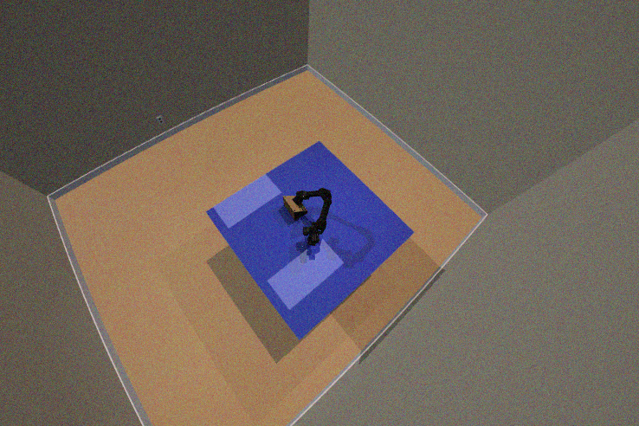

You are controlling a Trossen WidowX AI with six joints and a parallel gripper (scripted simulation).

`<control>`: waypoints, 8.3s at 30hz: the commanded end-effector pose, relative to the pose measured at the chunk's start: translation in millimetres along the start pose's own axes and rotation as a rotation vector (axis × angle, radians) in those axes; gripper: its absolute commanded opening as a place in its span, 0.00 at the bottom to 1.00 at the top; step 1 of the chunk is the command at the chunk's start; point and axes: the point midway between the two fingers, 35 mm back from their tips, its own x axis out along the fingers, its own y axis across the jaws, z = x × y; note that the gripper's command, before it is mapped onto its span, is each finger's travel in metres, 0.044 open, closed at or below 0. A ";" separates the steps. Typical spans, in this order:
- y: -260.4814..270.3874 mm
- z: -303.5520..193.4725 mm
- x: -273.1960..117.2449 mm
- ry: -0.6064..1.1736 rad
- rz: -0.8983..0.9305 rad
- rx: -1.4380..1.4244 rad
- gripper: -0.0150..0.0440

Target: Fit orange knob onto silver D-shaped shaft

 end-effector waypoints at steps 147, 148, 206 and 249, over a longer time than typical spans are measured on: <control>-0.1 1.5 0.9 0.004 0.000 0.689 0.25; -0.5 1.9 0.9 0.004 0.000 0.689 0.25; 0.1 1.1 5.4 0.005 -0.001 0.746 0.25; 1.9 0.3 -6.1 -0.006 0.000 0.749 1.00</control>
